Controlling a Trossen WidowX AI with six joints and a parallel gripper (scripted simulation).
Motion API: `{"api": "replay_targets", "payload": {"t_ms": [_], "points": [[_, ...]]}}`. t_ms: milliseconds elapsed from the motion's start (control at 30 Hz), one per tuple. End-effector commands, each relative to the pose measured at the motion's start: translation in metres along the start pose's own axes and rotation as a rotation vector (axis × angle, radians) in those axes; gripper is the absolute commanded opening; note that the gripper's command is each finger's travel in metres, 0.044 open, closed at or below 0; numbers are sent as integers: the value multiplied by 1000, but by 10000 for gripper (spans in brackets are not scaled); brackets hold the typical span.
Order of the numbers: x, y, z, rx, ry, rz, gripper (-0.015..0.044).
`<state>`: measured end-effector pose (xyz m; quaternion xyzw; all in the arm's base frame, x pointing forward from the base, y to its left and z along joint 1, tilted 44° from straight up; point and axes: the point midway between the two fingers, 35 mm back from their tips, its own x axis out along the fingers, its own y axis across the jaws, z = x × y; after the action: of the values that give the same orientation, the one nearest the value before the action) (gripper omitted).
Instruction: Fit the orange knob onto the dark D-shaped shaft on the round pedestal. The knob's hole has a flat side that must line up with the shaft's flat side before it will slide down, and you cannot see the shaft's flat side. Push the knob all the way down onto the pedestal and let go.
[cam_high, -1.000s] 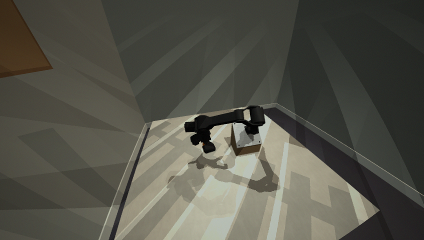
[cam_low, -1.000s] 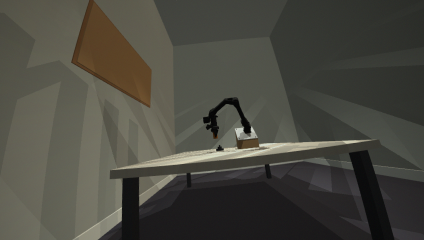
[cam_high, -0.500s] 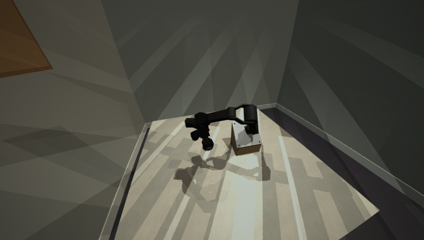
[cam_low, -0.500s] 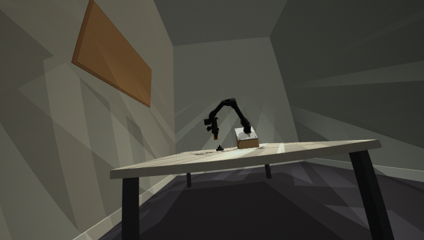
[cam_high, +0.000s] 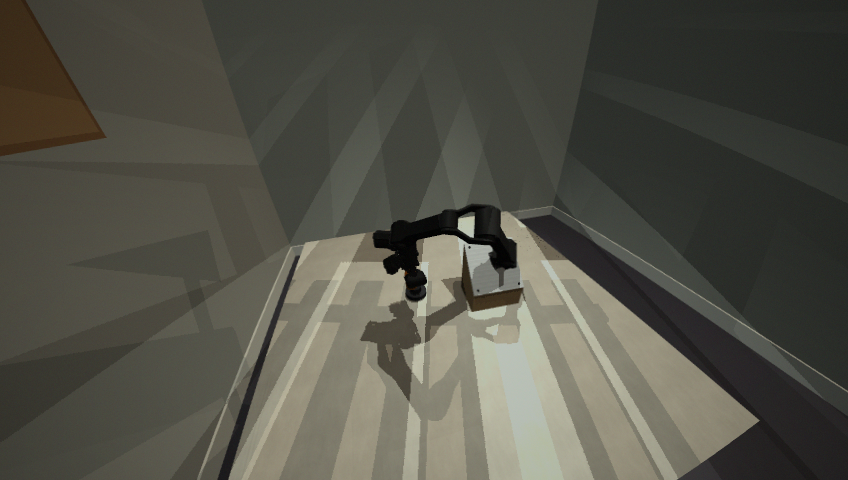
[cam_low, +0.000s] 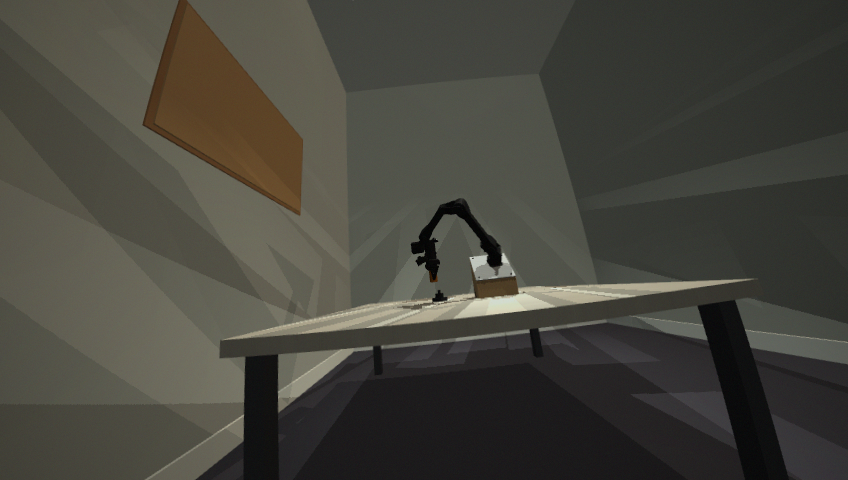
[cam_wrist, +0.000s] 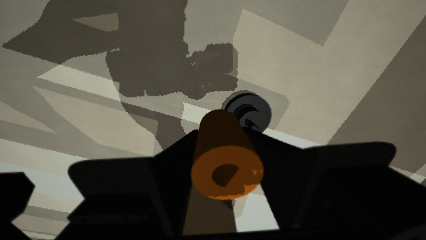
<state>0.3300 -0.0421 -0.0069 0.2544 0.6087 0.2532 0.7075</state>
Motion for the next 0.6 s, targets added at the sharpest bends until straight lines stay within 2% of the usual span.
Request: {"api": "replay_targets", "payload": {"t_ms": [0, 567], "points": [[3, -16, -7, -7, -3, -3, 0], [19, -58, -28, -39, -5, 5, 0]]}}
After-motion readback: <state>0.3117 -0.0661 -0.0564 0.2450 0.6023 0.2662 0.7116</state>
